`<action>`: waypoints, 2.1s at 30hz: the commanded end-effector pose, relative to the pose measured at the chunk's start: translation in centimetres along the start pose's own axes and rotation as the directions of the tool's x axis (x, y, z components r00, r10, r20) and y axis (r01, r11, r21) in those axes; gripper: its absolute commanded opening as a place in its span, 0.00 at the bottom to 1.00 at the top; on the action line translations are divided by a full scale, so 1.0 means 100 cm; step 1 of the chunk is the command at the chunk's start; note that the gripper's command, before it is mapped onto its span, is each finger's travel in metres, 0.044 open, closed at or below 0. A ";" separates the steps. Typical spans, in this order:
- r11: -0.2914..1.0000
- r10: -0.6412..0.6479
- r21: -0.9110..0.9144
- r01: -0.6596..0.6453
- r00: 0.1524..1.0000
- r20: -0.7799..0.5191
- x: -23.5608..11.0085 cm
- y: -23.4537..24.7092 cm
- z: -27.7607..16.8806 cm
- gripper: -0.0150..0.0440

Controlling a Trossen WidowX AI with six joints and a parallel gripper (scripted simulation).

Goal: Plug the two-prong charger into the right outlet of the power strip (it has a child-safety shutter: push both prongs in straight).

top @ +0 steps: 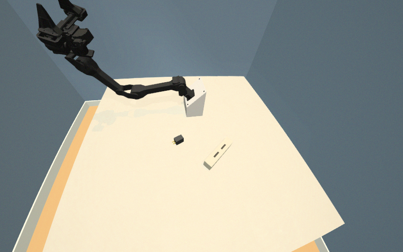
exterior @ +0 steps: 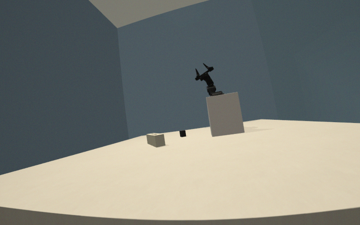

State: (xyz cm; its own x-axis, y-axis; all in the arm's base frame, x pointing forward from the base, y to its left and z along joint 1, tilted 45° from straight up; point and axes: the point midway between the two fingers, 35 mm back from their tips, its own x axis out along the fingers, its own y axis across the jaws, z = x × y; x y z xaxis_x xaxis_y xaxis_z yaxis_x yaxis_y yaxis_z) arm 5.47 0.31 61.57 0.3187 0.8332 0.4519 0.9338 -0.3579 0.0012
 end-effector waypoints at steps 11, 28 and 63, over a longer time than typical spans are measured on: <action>0.972 0.048 -0.233 -0.022 0.993 0.107 0.026 -0.015 0.032 1.00; 0.830 0.246 -0.556 -0.040 0.921 0.302 0.079 -0.012 0.102 1.00; 0.469 0.675 -0.801 0.372 0.434 0.597 0.112 0.094 0.284 1.00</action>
State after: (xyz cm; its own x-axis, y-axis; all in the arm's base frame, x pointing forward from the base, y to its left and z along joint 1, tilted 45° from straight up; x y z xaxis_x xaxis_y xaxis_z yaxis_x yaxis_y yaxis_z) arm 20.98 18.46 43.14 0.8551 0.4313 -0.2875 0.4235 -0.2615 0.8673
